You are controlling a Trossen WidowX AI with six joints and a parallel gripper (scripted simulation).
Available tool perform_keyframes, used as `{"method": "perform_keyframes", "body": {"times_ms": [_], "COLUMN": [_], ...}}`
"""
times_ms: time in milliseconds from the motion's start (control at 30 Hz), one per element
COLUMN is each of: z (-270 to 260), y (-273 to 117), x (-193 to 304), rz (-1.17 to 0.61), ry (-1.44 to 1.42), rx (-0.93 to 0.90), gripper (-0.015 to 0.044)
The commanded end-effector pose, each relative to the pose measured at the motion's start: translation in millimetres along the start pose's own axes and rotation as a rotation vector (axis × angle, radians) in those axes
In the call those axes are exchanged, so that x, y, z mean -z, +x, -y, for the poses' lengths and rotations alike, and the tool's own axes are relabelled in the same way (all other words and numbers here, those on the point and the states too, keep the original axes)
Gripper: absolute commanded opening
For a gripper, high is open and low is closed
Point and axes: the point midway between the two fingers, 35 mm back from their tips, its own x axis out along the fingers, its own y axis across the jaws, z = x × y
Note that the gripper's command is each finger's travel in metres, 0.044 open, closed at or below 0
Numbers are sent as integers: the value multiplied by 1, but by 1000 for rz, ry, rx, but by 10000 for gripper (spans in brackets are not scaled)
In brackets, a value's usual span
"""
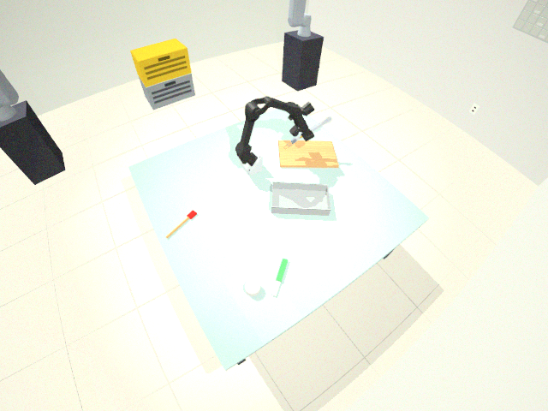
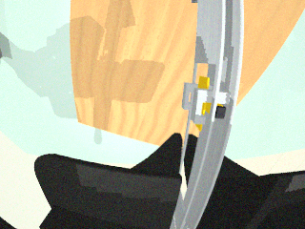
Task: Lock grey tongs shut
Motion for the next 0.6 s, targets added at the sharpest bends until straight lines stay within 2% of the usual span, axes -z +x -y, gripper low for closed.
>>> {"method": "perform_keyframes", "body": {"times_ms": [0,567], "z": [0,-3], "y": [1,-4], "x": [2,-3], "rz": [47,276], "ry": [8,15], "rx": [5,9], "gripper": [-150,-150]}}
